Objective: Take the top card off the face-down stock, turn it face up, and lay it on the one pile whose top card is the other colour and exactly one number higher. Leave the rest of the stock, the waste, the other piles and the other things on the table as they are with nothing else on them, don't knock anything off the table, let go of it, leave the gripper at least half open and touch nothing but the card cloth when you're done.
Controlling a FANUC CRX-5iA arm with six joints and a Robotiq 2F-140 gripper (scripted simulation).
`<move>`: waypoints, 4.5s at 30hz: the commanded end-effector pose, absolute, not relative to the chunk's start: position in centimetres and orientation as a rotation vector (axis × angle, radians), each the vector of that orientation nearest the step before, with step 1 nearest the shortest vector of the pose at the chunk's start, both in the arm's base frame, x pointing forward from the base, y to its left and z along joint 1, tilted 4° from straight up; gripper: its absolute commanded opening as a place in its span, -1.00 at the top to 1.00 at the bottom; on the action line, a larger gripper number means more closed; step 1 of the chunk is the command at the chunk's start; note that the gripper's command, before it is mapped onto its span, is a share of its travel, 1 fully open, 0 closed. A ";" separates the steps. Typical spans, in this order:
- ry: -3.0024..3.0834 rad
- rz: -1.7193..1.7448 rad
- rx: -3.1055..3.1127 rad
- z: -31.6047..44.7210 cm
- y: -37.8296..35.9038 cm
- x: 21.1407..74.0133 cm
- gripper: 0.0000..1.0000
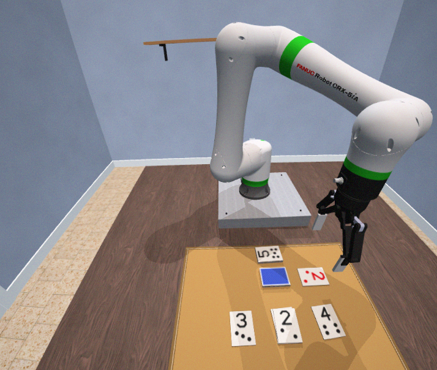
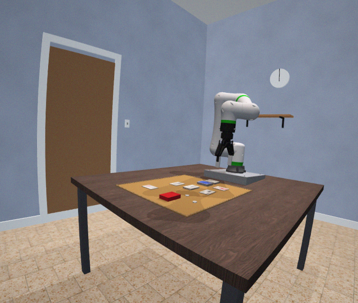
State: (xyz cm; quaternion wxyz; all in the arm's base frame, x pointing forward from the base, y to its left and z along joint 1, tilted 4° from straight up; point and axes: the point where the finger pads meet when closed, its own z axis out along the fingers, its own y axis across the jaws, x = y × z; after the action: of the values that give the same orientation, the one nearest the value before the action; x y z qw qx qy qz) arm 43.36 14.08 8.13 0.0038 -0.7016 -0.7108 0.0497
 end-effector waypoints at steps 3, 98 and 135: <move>-2.214 0.122 -2.186 8.1 14.1 43.4 -1.00; 2.283 0.063 -2.250 1.5 13.6 43.4 0.01; 2.283 0.063 -2.250 -3.3 13.6 43.1 0.01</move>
State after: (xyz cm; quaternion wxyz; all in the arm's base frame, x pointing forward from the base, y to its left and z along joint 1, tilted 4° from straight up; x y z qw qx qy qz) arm 43.04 13.59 -3.28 0.0323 0.7014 -0.7117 -0.0199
